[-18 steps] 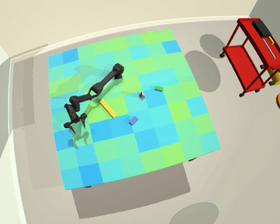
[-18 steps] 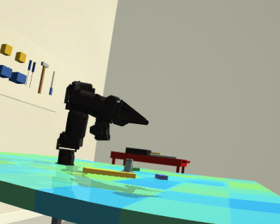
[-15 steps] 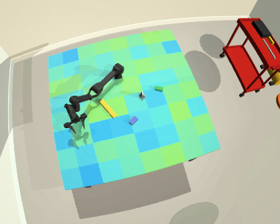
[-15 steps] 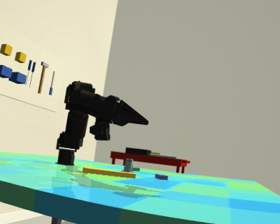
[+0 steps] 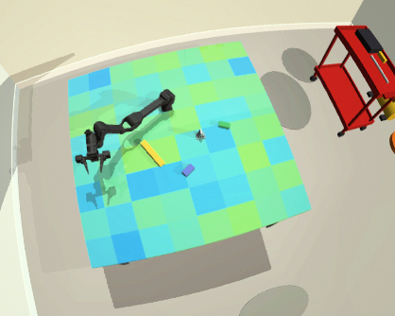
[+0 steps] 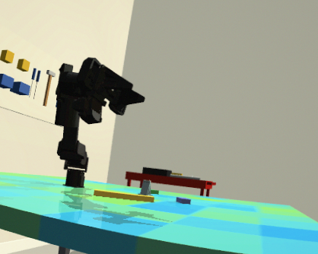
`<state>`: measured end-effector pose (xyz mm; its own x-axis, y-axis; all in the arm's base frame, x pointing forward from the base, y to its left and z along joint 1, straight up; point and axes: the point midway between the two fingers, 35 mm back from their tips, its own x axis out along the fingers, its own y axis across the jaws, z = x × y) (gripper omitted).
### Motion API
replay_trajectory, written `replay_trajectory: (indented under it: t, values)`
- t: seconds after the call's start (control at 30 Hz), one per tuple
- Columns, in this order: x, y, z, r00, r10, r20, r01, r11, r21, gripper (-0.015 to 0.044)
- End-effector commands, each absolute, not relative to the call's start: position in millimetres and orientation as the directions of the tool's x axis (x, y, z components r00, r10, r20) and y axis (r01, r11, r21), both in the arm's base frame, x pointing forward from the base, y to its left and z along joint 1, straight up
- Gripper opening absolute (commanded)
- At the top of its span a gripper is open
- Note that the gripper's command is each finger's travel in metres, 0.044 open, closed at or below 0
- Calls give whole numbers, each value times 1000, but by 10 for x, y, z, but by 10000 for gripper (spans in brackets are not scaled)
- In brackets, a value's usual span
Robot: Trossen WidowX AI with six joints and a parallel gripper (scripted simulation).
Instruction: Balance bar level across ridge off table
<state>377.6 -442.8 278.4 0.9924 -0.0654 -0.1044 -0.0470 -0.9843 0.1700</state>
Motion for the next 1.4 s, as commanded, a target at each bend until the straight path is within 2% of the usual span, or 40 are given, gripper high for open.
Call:
replay_trajectory:
  t: [0.0,0.37,0.8,1.03,1.23,1.37]
  values:
    - [3522,-4537,3148,988,-145,-50,-127,-958,256,315]
    - [2679,-4734,4110,926,-353,134,-374,-807,456,315]
    - [1645,-4483,5228,784,-481,392,-598,-416,686,315]
    - [1119,-4144,5764,695,-494,522,-661,-155,734,315]
    - [1100,-3974,5874,662,-488,569,-696,-118,708,315]
    - [922,-3768,6073,627,-472,620,-709,-16,705,315]
